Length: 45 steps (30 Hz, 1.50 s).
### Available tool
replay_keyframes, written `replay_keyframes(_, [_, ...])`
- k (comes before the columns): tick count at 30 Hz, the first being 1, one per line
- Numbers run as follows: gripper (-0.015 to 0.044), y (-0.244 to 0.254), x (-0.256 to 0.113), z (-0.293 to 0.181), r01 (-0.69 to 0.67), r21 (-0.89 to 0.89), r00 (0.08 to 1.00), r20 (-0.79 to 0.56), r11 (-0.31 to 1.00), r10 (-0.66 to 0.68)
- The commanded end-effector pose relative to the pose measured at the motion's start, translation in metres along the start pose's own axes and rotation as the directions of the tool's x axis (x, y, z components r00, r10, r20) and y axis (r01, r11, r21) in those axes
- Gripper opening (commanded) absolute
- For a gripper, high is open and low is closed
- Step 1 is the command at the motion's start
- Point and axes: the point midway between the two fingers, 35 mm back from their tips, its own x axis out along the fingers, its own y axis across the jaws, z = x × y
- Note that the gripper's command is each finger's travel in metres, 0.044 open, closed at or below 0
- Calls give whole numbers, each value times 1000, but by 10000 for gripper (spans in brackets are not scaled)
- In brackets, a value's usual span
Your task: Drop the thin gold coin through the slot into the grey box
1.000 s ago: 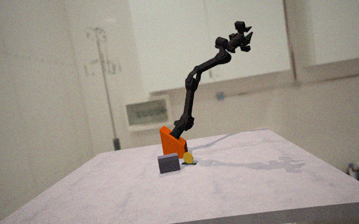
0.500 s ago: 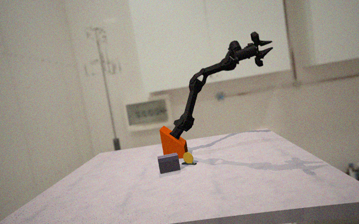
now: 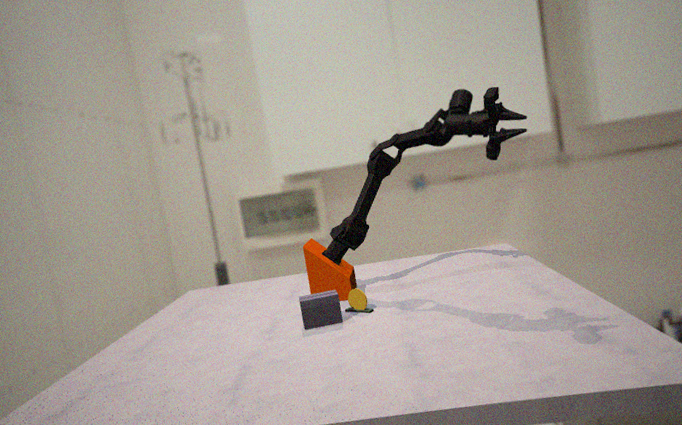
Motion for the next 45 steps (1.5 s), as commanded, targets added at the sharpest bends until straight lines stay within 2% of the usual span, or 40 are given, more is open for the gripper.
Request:
replay_keyframes(1, [161,-1,-4,-29,-2,23,996,-87,1000,4])
replay_keyframes(7, [161,9,-9,-84,-41,37,972,-232,998,48])
replay_keyframes(12, [161,28,-32,-167,-104,87,888,-441,991,132])
replay_keyframes(19, [161,60,-94,-268,-167,226,693,-666,960,277])
replay_keyframes(25, [161,95,-168,-331,-170,398,487,-761,902,428])
replay_keyframes(30, [161,131,-238,-361,-120,567,318,-755,815,573])
replay_keyframes(35, [161,170,-304,-367,-23,727,196,-670,686,716])
replay_keyframes(38, [161,197,-340,-357,65,822,155,-569,566,808])
replay_keyframes(41, [161,224,-369,-337,166,894,155,-440,415,885])
replay_keyframes(45, [161,229,-374,-331,189,906,162,-408,378,898])
